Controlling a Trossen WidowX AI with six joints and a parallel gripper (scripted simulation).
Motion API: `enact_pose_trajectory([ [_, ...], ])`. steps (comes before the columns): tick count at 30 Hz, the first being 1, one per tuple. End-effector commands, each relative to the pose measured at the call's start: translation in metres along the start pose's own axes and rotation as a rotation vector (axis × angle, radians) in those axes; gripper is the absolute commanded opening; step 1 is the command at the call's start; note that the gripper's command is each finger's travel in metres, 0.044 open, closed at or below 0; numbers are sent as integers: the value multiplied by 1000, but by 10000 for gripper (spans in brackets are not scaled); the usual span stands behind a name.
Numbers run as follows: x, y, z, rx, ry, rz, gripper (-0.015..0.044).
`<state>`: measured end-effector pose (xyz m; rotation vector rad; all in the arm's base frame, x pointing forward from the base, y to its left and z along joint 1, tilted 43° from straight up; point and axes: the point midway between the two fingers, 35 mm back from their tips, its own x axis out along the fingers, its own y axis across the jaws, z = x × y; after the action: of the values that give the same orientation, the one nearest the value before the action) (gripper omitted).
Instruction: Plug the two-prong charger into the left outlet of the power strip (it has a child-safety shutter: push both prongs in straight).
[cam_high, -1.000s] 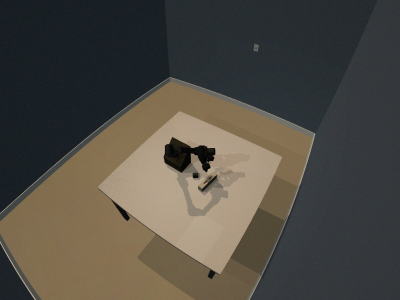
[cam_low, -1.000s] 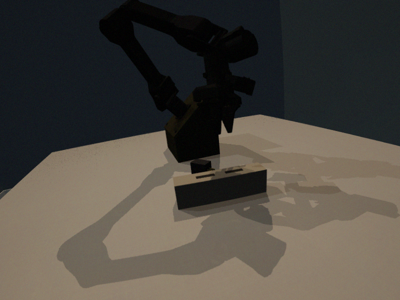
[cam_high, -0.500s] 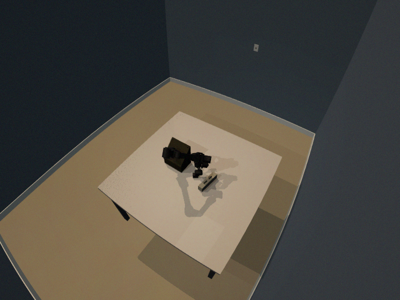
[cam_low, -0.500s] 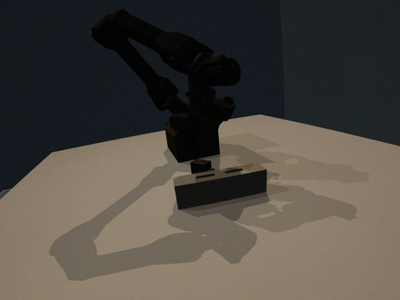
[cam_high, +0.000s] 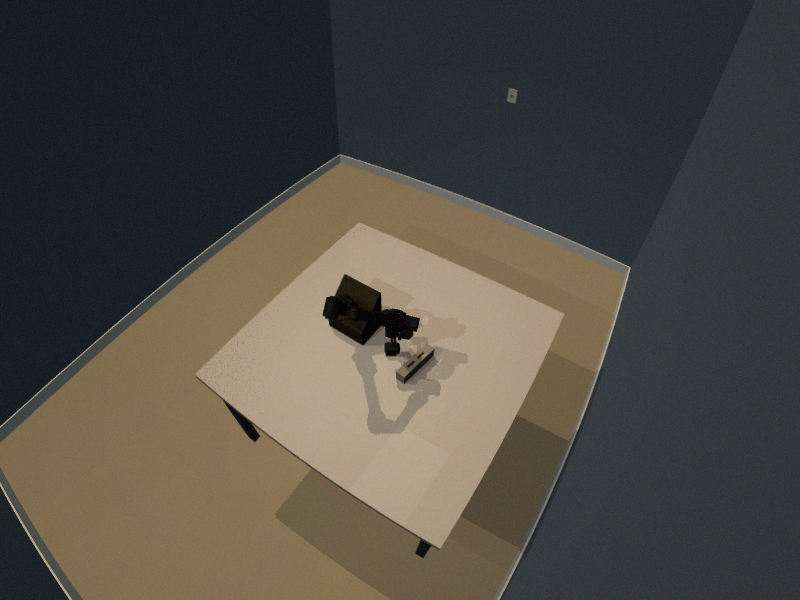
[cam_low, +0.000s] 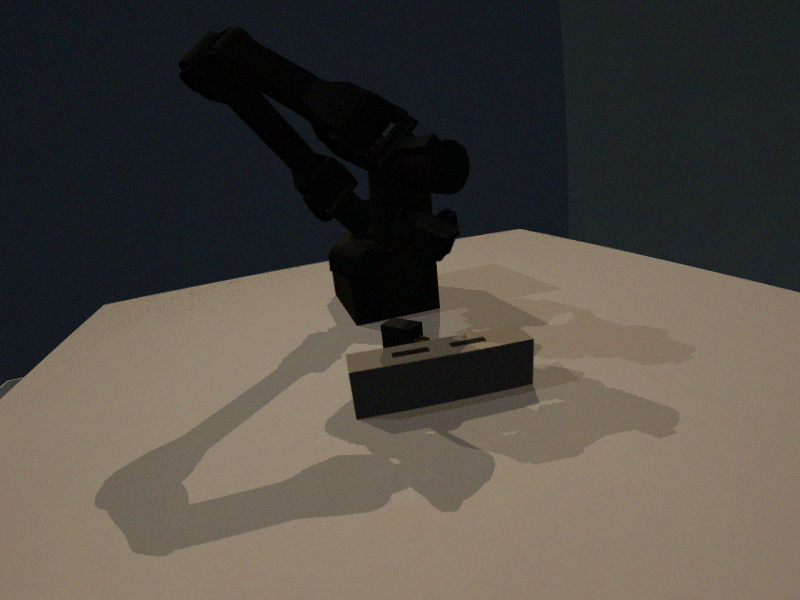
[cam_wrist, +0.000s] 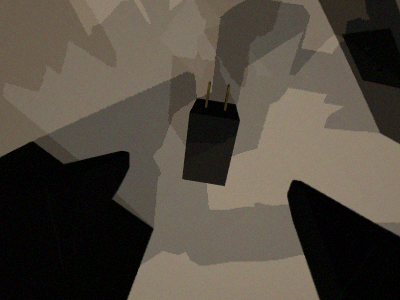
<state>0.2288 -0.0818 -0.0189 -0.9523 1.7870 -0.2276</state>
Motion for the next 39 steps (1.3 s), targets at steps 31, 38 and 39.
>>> enact_pose_trajectory([
  [31, 51, 1, 2, -6, 4, 0, 440],
  [38, 52, 2, 3, 0, 2, 5, 361],
  [39, 52, 2, 3, 0, 2, 5, 335],
])
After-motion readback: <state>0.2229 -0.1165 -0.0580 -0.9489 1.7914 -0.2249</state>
